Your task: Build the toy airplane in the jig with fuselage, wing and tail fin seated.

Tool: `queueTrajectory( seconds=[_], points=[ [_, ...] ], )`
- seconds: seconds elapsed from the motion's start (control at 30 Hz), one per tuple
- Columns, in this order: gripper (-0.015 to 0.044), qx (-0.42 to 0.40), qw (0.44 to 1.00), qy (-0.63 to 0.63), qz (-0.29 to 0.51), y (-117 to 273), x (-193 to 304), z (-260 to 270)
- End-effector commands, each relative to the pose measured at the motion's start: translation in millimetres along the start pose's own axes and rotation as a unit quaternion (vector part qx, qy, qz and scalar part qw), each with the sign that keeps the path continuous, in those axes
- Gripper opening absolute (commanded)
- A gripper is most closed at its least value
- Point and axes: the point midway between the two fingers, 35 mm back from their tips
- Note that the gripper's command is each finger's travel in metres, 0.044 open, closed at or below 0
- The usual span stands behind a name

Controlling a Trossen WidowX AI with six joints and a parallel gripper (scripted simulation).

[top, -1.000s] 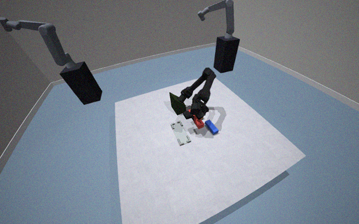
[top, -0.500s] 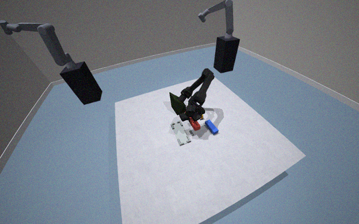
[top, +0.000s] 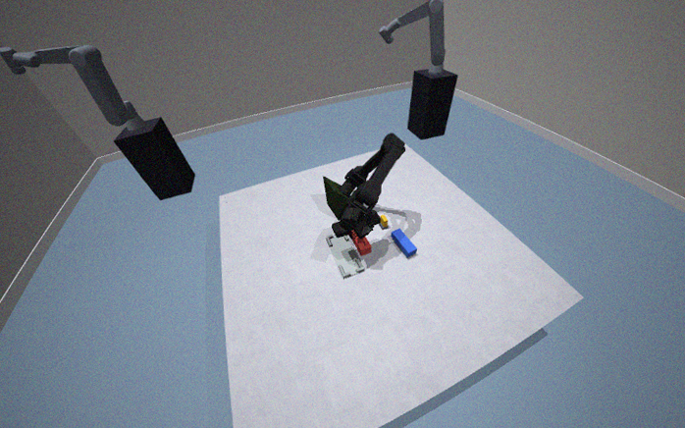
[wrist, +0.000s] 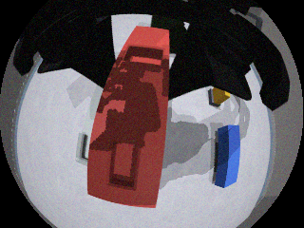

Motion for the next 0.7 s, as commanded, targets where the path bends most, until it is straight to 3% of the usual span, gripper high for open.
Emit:
queueTrajectory(
  seconds=[0.0,0.57,0.67],
  points=[
    [0.0,0.001,1.0,-0.001,0.003,-6.9,4.7,-11.4],
    [0.0,0.0,1.0,-0.005,0.003,-32.2,18.6,-50.4],
    [0.0079,0.0,1.0,-0.005,0.003,-31.9,18.3,-50.4]
  ],
)
Point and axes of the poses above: the point midway between the two fingers, 35 mm back from their tips, its own y axis back along the fingers, its own z axis across the jaws, x = y × z, and after that the axes turned 3 degrees about -y, right-handed
